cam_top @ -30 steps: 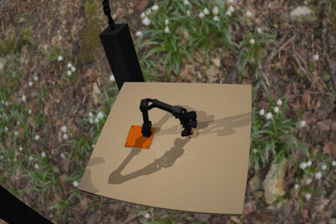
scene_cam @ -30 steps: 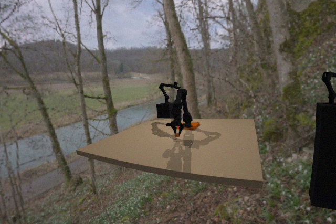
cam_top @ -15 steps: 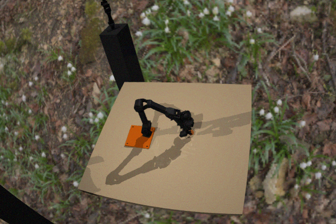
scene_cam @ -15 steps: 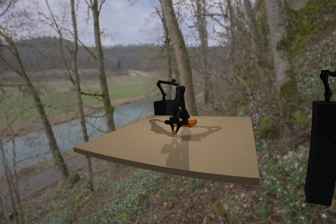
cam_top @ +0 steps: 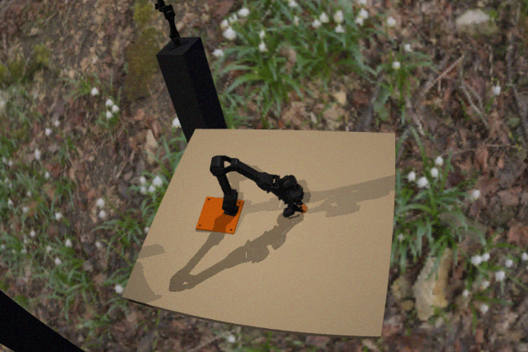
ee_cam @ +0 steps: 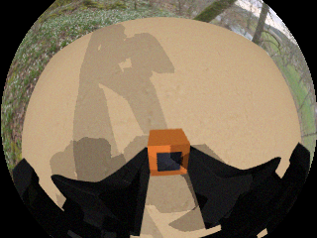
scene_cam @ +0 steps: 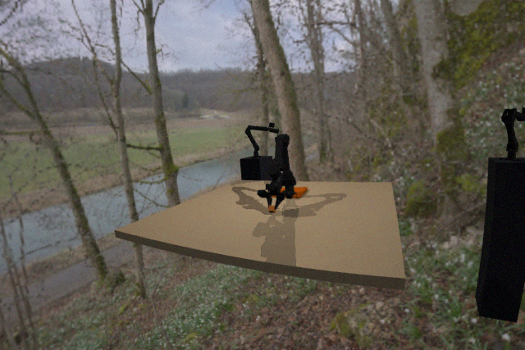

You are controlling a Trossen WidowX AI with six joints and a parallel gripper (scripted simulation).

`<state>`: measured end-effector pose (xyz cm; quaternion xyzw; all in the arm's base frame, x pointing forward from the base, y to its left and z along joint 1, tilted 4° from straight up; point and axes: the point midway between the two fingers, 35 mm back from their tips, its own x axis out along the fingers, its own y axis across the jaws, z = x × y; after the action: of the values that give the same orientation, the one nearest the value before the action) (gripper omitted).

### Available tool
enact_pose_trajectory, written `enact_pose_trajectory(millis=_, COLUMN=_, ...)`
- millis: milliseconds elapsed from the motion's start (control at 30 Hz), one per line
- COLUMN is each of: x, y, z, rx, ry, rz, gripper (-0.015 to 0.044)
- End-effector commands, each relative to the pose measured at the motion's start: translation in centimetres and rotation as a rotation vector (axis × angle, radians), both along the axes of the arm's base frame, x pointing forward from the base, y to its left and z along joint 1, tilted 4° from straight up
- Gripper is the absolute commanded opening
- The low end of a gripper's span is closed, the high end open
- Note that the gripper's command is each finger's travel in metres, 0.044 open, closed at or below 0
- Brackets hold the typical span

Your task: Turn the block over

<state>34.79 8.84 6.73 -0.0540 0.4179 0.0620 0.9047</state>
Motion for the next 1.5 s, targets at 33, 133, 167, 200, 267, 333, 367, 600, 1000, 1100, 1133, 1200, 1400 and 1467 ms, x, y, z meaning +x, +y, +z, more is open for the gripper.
enact_pose_trajectory(millis=33, x=0.3, y=0.0, z=-1.1, rx=0.003, ry=-0.072, rz=0.006, gripper=0.0)
enact_pose_trajectory(millis=133, x=0.4, y=0.0, z=-1.5, rx=0.01, ry=-0.117, rz=0.009, gripper=0.0)
enact_pose_trajectory(millis=167, x=0.4, y=0.0, z=-1.6, rx=0.012, ry=-0.132, rz=0.01, gripper=0.0)
enact_pose_trajectory(millis=200, x=0.4, y=0.0, z=-1.7, rx=0.014, ry=-0.147, rz=0.011, gripper=0.0)
enact_pose_trajectory(millis=267, x=0.4, y=0.0, z=-1.9, rx=0.019, ry=-0.177, rz=0.012, gripper=0.0)
enact_pose_trajectory(millis=333, x=0.4, y=0.0, z=-2.0, rx=0.024, ry=-0.207, rz=0.014, gripper=0.0)
enact_pose_trajectory(millis=367, x=0.3, y=0.0, z=-2.1, rx=0.026, ry=-0.222, rz=0.014, gripper=0.0)
enact_pose_trajectory(millis=600, x=-0.2, y=-0.2, z=-2.2, rx=0.042, ry=-0.327, rz=0.018, gripper=0.0)
enact_pose_trajectory(millis=1000, x=-1.0, y=-0.5, z=-1.8, rx=0.058, ry=-0.427, rz=0.021, gripper=0.0)
enact_pose_trajectory(millis=1100, x=-1.0, y=-0.5, z=-1.8, rx=0.058, ry=-0.43, rz=0.021, gripper=0.0)
enact_pose_trajectory(millis=1133, x=-1.0, y=-0.5, z=-1.8, rx=0.058, ry=-0.43, rz=0.021, gripper=0.0)
enact_pose_trajectory(millis=1200, x=-1.0, y=-0.5, z=-1.8, rx=0.058, ry=-0.43, rz=0.021, gripper=0.0)
enact_pose_trajectory(millis=1400, x=-1.0, y=-0.5, z=-1.8, rx=0.058, ry=-0.43, rz=0.021, gripper=0.0)
enact_pose_trajectory(millis=1467, x=-1.0, y=-0.5, z=-1.8, rx=0.058, ry=-0.43, rz=0.021, gripper=0.0)
